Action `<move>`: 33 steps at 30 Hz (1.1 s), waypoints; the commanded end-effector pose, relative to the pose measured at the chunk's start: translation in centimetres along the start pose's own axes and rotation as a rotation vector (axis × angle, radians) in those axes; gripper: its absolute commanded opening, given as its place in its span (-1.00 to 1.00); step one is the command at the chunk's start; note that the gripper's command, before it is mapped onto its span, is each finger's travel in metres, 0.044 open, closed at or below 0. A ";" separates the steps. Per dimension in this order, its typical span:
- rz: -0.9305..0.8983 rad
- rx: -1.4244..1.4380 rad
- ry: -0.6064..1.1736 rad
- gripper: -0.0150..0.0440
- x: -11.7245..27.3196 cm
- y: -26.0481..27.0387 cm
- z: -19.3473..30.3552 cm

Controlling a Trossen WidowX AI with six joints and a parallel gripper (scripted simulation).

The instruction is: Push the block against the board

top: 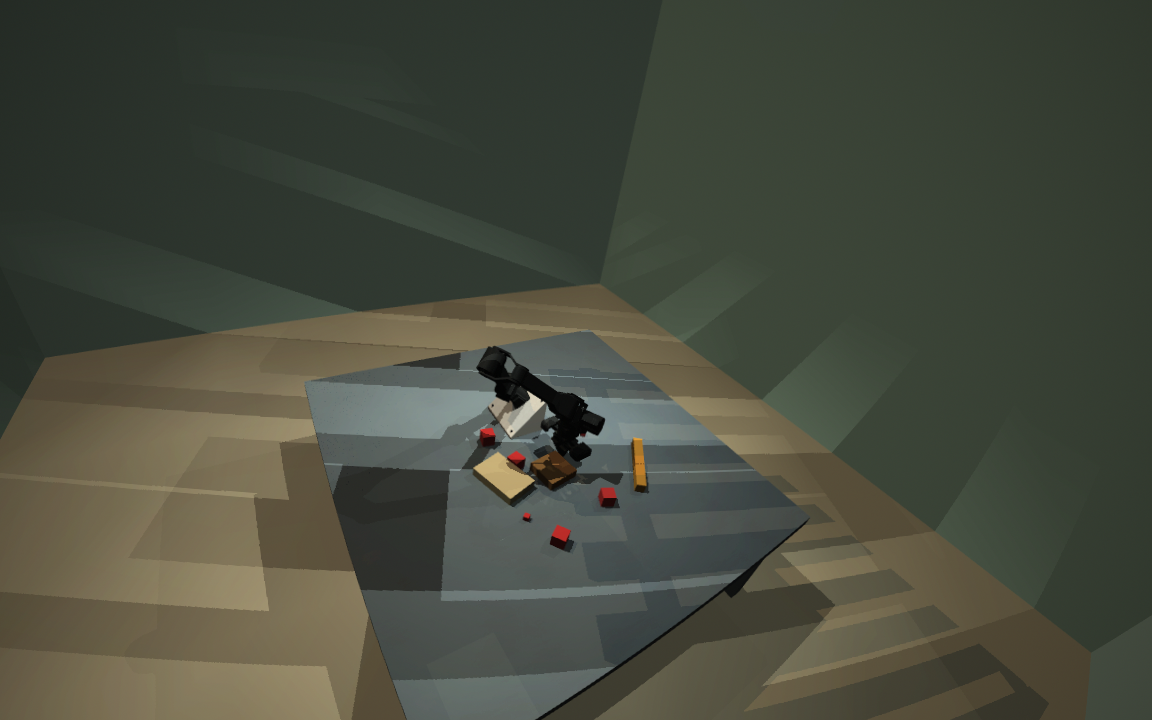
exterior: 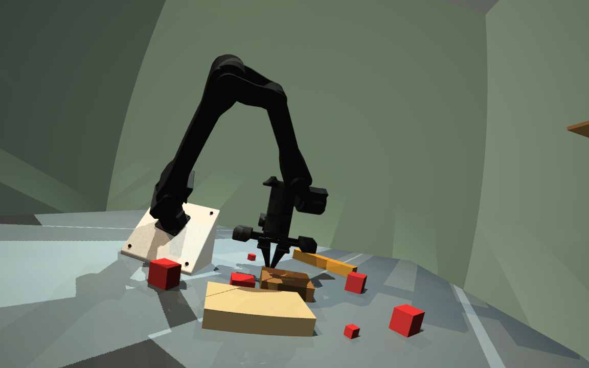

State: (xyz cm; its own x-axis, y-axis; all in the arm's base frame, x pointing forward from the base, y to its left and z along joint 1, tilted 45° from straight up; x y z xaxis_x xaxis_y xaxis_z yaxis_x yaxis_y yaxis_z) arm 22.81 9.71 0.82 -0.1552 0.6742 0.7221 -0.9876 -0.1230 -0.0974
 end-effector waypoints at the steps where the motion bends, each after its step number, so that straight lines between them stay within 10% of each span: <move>1: -0.002 0.005 0.009 -0.49 -0.2 -0.1 0.9; 33: -0.002 0.005 0.008 -0.49 -0.1 -0.9 1.7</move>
State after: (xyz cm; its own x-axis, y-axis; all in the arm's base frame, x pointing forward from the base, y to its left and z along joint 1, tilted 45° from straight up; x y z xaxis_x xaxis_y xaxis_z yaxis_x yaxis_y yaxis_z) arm 23.75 7.93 2.27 -0.1485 0.6833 0.7149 -0.9884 -0.1256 -0.0852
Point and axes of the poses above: the point midway between the two fingers, 35 mm back from their tips, its own x axis back along the fingers, its own y axis across the jaws, z = x × y, the point moved 8 cm from there along x, back along the fingers, and after that the axes turned 13 degrees about -x, right-handed, at the moved point
